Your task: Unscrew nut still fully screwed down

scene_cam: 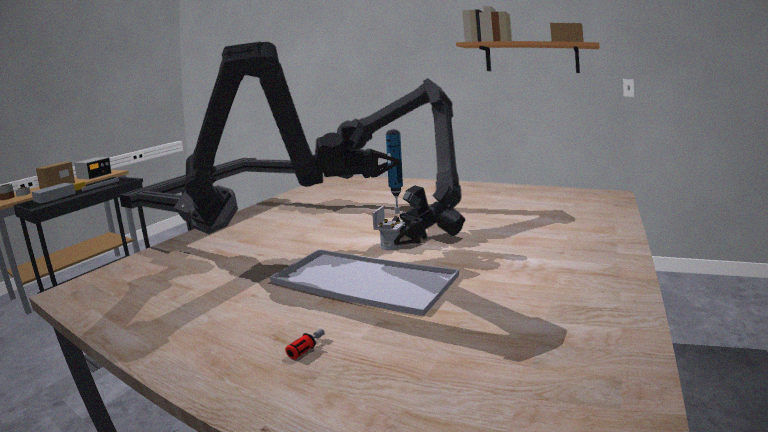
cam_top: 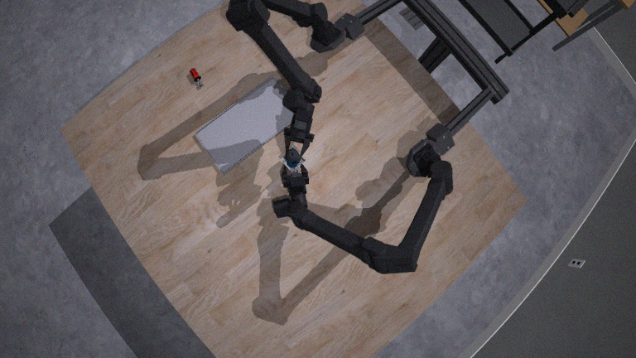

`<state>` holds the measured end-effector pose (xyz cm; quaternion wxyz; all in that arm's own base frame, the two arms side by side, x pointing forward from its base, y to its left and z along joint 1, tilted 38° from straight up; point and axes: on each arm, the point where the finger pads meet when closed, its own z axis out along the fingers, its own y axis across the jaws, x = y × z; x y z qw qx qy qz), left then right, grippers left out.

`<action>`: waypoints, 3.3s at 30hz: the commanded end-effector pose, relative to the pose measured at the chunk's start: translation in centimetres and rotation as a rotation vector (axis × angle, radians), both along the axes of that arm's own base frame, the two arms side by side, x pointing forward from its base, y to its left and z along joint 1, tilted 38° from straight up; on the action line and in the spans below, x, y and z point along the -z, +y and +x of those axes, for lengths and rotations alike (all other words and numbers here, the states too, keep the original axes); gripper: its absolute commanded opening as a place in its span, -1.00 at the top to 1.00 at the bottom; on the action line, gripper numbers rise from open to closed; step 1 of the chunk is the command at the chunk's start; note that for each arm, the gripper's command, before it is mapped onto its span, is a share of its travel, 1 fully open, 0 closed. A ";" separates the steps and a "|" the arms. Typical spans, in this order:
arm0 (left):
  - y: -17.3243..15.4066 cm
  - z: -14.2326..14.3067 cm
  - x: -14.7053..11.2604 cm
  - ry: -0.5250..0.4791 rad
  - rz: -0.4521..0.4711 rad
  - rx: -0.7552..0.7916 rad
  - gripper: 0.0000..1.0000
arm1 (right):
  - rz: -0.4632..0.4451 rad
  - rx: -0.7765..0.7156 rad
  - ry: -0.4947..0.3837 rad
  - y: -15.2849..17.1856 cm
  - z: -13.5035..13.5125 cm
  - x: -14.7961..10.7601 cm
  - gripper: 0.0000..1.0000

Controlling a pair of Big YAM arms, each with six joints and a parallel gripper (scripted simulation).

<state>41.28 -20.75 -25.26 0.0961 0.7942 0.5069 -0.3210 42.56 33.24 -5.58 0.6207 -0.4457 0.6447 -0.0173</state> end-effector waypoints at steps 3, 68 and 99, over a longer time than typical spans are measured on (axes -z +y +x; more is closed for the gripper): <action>-1.6 -0.5 -0.2 -0.008 -0.003 0.034 -0.17 | 0.045 -0.009 -0.073 1.2 1.7 -2.1 0.17; -1.6 -0.5 -0.2 -0.008 -0.003 0.034 -0.17 | 0.043 -0.011 -0.071 1.2 1.5 -1.9 0.17; -1.6 -0.5 -0.2 -0.008 -0.003 0.034 -0.17 | 0.034 -0.004 -0.061 0.7 1.5 -1.2 0.17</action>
